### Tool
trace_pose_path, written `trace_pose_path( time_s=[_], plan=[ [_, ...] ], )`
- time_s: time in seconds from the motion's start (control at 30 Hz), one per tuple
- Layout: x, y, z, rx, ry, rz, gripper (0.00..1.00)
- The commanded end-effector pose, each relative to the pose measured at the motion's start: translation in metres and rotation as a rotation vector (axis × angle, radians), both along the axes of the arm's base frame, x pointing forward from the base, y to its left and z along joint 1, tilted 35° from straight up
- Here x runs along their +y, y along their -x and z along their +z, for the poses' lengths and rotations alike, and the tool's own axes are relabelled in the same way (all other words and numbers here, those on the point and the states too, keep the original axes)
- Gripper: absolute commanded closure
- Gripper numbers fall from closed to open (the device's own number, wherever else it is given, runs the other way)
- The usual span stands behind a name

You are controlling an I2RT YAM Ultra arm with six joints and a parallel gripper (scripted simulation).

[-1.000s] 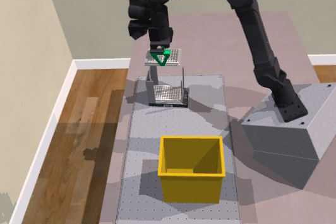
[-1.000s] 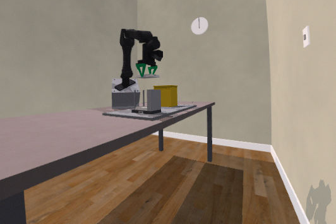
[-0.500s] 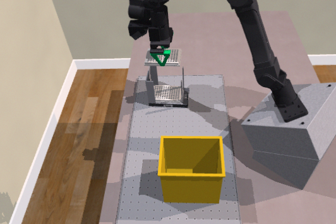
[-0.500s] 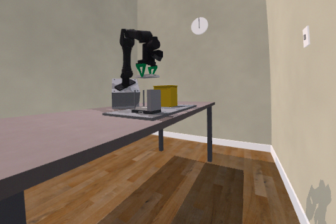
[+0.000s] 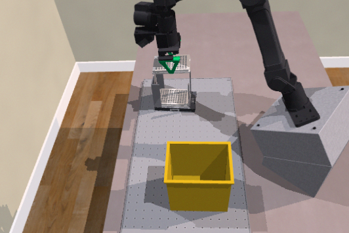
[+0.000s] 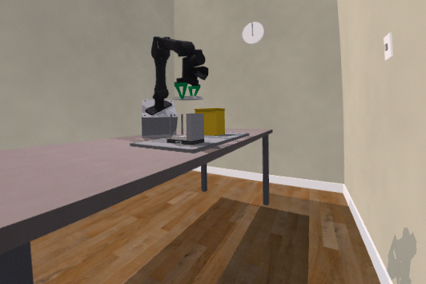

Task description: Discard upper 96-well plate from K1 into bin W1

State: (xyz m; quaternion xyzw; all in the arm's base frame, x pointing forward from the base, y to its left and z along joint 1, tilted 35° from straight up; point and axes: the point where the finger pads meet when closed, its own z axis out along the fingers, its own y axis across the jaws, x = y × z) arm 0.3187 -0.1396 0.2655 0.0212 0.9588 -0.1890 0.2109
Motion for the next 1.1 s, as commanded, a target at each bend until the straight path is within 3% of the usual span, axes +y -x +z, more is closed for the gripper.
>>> trace_pose_path(
  time_s=[0.0,1.07],
  plan=[
    [0.008,0.003,0.013,-0.05,0.02,-0.001,1.0],
    [0.091,0.011,-0.032,-0.049,0.017,0.0,1.0]
  ],
)
